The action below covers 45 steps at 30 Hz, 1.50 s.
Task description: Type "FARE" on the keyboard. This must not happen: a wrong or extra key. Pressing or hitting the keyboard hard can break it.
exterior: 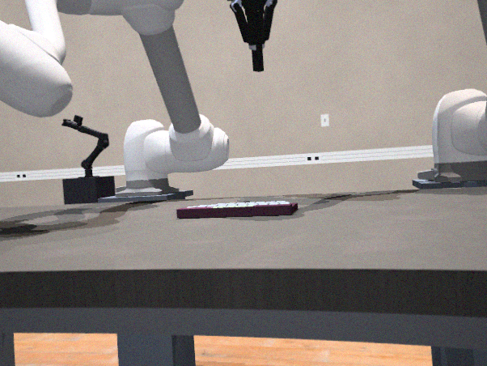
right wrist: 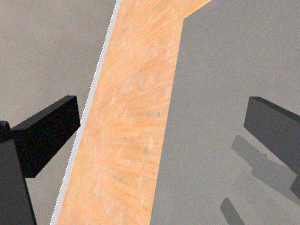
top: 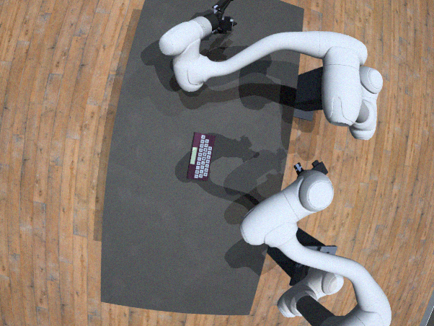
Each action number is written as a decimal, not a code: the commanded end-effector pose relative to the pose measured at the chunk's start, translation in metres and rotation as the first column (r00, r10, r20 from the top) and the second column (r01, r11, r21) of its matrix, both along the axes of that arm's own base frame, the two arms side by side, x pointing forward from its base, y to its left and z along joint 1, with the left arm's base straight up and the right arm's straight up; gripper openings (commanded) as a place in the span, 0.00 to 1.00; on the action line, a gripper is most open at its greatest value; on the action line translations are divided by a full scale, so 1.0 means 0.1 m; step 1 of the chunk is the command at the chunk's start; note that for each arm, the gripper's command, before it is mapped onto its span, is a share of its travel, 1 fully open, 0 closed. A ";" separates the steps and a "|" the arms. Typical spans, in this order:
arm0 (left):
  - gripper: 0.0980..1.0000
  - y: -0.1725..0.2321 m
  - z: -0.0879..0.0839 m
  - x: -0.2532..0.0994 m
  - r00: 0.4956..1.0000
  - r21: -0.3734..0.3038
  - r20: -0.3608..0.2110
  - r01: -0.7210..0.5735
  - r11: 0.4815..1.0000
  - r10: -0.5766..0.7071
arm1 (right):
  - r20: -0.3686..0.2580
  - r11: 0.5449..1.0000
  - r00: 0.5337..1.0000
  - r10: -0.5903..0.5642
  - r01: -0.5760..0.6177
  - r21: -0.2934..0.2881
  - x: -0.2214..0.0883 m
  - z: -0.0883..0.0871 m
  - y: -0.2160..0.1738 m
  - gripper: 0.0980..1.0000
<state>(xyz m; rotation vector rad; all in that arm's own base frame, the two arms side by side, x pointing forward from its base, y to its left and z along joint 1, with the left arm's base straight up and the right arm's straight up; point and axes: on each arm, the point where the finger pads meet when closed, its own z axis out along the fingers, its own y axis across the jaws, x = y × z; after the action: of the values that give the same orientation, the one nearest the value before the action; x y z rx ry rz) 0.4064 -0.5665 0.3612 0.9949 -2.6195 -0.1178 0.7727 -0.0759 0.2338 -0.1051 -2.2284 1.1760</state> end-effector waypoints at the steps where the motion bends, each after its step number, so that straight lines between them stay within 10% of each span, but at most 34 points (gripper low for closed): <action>1: 0.00 -0.03 -0.10 0.24 0.988 0.066 -0.003 -0.156 0.985 0.157 | 0.061 0.997 0.995 -0.074 0.075 -0.016 -0.13 0.05 -0.31 1.00; 11: 0.00 -0.04 -0.38 0.76 0.885 0.196 0.021 -0.460 0.866 0.465 | 0.226 0.951 0.932 -0.284 0.303 -0.054 -0.61 0.13 -1.14 1.00; 26: 0.00 0.01 -0.78 1.44 0.615 0.337 0.117 -0.763 0.551 0.780 | 0.519 0.685 0.613 -0.596 0.725 -0.070 -1.79 0.26 -2.41 1.00; 27: 0.00 0.04 -0.88 1.59 0.536 0.362 0.148 -0.811 0.459 0.831 | 0.546 0.644 0.568 -0.616 0.762 -0.067 -1.93 0.27 -2.52 1.00; 41: 0.00 0.21 -1.38 2.28 0.134 0.423 0.318 -0.906 -0.014 0.938 | 0.771 0.101 0.057 -0.634 0.995 0.009 -3.44 0.33 -3.28 1.00; 43: 0.00 0.21 -1.38 2.28 0.134 0.423 0.318 -0.906 -0.014 0.938 | 0.771 0.101 0.057 -0.634 0.995 0.009 -3.44 0.33 -3.28 1.00; 45: 0.00 0.27 -1.52 2.46 0.021 0.423 0.369 -0.894 -0.148 0.929 | 0.805 -0.029 -0.045 -0.592 0.999 0.035 -3.76 0.33 -3.37 1.00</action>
<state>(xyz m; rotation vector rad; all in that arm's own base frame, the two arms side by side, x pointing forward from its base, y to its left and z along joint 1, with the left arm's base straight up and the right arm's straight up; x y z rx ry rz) 0.6324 -0.5453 0.2225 2.6742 -1.2106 -0.5395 0.4337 -0.3999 0.2654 -2.1212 -1.4449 0.9535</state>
